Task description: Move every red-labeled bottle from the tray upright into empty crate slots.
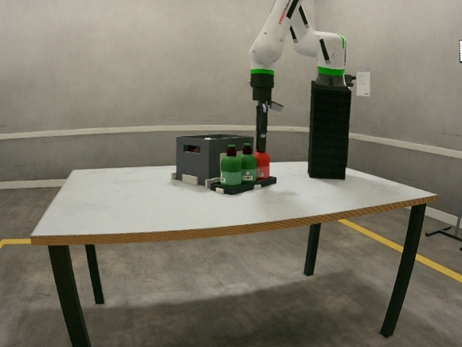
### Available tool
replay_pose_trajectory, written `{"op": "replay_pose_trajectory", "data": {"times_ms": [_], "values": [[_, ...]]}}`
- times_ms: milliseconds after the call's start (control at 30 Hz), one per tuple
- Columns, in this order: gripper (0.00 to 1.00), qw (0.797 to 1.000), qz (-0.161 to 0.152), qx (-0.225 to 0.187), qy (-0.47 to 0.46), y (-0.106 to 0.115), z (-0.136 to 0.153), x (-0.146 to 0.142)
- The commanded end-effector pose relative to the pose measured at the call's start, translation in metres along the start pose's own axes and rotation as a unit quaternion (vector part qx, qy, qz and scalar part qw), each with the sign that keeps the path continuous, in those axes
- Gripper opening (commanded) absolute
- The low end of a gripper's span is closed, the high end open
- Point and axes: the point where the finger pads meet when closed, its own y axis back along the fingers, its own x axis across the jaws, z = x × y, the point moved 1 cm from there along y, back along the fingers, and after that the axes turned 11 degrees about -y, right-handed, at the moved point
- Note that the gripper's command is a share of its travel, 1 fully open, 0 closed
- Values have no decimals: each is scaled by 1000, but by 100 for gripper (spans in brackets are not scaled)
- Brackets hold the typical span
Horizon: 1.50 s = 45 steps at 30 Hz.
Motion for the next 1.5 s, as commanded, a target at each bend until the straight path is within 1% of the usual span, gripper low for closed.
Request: {"op": "replay_pose_trajectory", "data": {"times_ms": [0, 1433, 1467], "values": [[44, 1000, 0, 0, 0, -1, 1, 0], [44, 1000, 0, 0, 0, -2, 1, 0], [10, 1000, 0, 0, 0, -2, 1, 0]]}}
